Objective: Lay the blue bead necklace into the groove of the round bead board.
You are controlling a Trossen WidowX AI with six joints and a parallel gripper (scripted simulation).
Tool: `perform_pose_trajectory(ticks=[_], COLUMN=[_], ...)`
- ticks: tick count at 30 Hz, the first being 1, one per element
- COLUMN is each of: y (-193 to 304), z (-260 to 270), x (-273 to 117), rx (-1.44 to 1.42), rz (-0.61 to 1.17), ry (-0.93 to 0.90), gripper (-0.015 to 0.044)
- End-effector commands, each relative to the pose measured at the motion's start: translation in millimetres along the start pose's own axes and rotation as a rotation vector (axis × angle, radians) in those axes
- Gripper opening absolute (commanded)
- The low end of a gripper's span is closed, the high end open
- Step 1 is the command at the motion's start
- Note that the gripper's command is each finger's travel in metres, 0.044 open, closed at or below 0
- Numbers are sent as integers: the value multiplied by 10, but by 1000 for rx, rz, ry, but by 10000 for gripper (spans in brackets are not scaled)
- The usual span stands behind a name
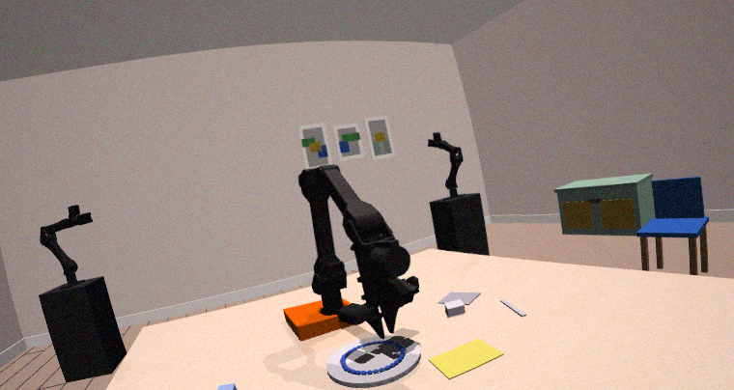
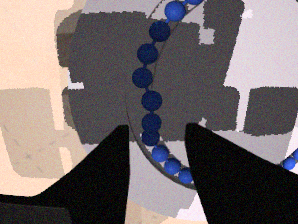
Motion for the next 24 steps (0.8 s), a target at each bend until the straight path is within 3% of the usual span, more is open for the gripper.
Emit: perform_pose_trajectory(ticks=[1,14,19,24], y=[17,30,24,24], z=[6,12,9,9], x=[91,209,182,182], rx=[-1,-3,-2,-2], rz=[13,16,9,9], ry=[-6,-8,-4,-4], gripper=[120,120,0,0])
Point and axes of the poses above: the point midway between the two fingers, 35 mm back from their tips, its own x axis out along the fingers, its own z axis across the jaws, y = z × x, the point moved 3 cm from there along -x, back along the fingers, and after that the axes turned 13 degrees about -x, right-handed, at the moved point
